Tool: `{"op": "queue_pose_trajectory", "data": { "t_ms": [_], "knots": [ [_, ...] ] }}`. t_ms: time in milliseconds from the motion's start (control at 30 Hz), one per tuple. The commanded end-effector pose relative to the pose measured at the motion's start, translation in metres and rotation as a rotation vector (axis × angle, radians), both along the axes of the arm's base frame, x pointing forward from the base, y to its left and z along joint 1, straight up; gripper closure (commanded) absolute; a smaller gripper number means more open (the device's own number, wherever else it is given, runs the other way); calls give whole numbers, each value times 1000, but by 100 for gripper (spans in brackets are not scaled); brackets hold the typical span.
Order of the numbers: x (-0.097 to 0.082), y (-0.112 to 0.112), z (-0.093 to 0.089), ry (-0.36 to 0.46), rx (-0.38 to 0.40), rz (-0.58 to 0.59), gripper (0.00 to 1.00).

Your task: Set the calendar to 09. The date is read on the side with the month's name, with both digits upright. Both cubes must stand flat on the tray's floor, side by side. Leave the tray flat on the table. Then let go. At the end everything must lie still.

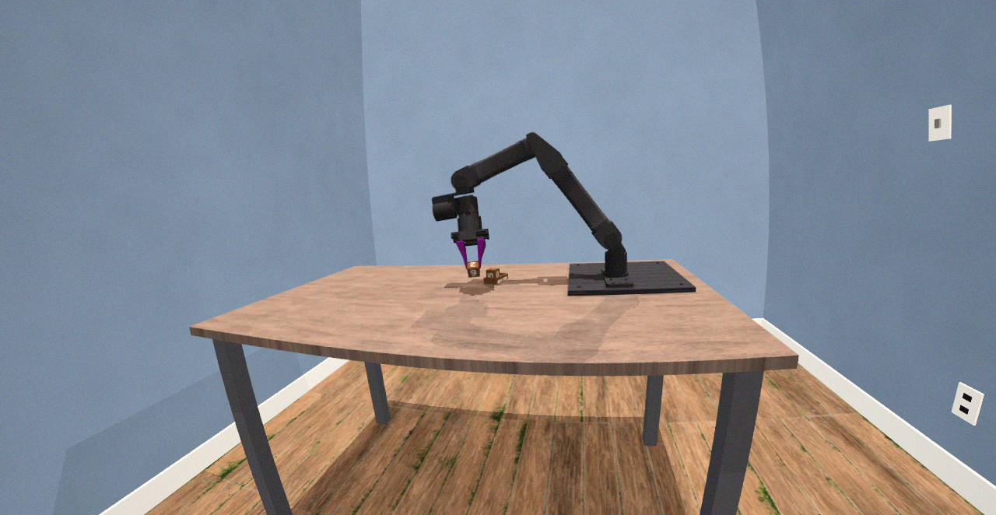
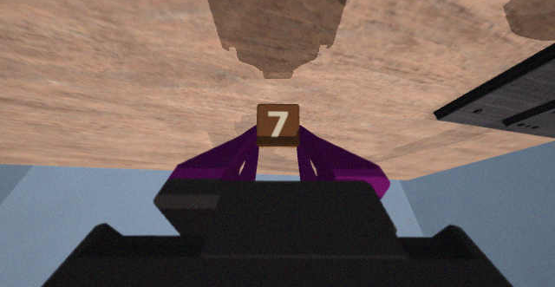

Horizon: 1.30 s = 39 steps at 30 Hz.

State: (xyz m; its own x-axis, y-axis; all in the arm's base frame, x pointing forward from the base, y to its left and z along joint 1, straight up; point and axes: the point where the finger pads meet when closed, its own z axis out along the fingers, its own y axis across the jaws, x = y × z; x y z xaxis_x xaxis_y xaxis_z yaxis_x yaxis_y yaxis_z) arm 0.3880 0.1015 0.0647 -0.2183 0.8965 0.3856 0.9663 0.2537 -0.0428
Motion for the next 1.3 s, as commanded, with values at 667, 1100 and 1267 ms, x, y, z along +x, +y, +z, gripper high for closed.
{"op": "queue_pose_trajectory", "data": {
  "t_ms": [667, 1100, 1267],
  "knots": [
    [3, 3, 15, 53, 380, 4, 73],
    [4, 3, 15, 54, 385, 3, 73],
    [4, 3, 15, 54, 385, 3, 73]
  ]
}}
